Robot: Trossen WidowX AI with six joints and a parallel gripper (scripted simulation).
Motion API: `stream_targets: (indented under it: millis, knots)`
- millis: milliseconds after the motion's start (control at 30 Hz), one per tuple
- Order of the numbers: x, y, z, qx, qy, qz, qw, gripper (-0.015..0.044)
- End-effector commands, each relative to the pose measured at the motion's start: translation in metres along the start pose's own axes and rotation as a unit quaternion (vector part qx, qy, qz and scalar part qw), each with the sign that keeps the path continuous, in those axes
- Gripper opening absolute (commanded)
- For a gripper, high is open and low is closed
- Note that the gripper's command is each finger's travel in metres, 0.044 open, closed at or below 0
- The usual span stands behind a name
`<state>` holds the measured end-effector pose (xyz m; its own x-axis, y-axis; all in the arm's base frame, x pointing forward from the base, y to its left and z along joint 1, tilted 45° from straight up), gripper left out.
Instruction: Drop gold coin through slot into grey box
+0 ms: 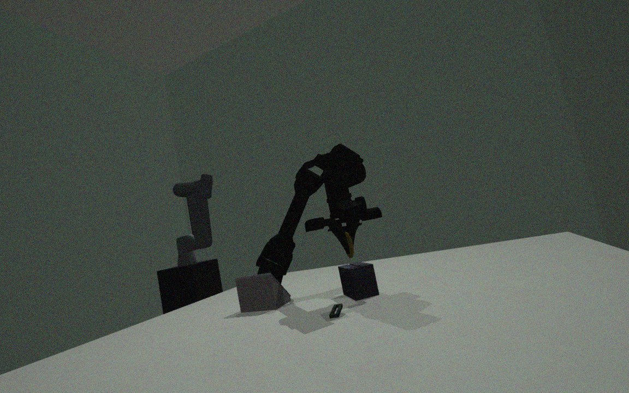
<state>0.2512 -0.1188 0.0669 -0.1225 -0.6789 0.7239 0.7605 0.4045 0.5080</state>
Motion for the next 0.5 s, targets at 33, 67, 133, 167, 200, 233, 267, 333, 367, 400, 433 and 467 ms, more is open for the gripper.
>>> stream_targets:
  millis: [33,67,133,167,200,233,267,333,367,400,433,467]
  knots:
    - [-0.001,0.008,0.010,-0.003,0.003,-0.003,1.000,0.0000]
    - [-0.002,0.009,0.012,-0.003,0.003,-0.003,1.000,0.0000]
    - [-0.002,0.012,0.016,-0.003,0.004,-0.003,1.000,0.0000]
    - [-0.002,0.014,0.018,-0.002,0.004,-0.003,1.000,0.0000]
    - [-0.002,0.015,0.020,-0.002,0.004,-0.003,1.000,0.0000]
    - [-0.003,0.017,0.022,-0.002,0.004,-0.004,1.000,0.0000]
    - [-0.003,0.018,0.024,-0.002,0.004,-0.004,1.000,0.0000]
    - [-0.003,0.019,0.025,-0.002,0.005,-0.004,1.000,0.0000]
    - [-0.003,0.018,0.024,-0.002,0.004,-0.003,1.000,0.0005]
    - [-0.002,0.018,0.023,-0.001,0.003,-0.003,1.000,0.0000]
    - [-0.002,0.017,0.022,0.000,0.003,-0.002,1.000,0.0000]
    - [-0.002,0.017,0.021,0.001,0.002,-0.002,1.000,0.0000]
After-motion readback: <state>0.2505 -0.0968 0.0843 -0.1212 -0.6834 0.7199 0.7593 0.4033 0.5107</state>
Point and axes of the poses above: the point midway between the two fingers, 35 mm back from their tips, its own x axis back along the fingers, its own y axis across the jaws, z = x × y, the point moved 1 cm from there along x, back along the fingers, and after that the axes turned 9 degrees about x, right-handed, at the moved point
